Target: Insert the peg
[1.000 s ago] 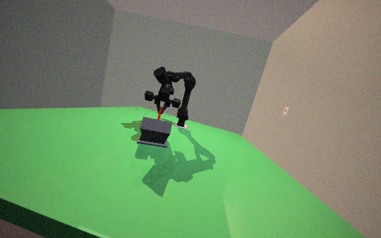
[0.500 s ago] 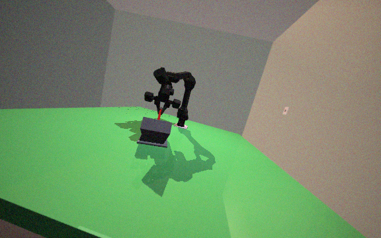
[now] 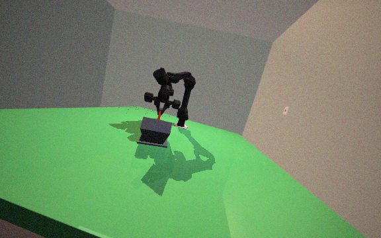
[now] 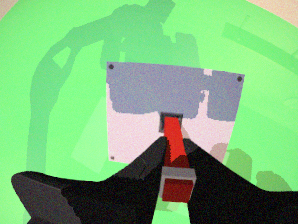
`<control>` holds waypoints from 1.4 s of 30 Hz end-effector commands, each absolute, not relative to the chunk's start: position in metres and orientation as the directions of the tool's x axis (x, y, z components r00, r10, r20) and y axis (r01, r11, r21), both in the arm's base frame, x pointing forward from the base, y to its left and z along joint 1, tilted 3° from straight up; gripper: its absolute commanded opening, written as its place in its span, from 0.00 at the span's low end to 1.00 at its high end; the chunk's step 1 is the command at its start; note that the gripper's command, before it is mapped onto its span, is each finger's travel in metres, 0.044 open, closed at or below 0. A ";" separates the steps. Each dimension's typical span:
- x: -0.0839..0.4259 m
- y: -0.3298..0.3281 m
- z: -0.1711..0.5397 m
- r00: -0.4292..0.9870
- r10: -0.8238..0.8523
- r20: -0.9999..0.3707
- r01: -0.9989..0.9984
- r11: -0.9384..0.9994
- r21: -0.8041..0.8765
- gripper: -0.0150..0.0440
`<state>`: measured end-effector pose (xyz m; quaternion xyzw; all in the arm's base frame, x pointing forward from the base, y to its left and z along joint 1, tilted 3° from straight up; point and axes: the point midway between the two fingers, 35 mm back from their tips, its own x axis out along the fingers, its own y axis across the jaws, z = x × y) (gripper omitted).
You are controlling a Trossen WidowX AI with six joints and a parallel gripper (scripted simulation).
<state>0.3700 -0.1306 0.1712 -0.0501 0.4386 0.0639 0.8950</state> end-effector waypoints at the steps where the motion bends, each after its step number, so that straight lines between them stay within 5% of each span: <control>1: 0.370 -0.130 0.168 0.603 0.071 -0.794 -0.155 0.987 -0.030 0.25; 42: 0.377 -0.130 0.160 0.604 0.071 -0.794 -0.155 0.987 -0.030 0.25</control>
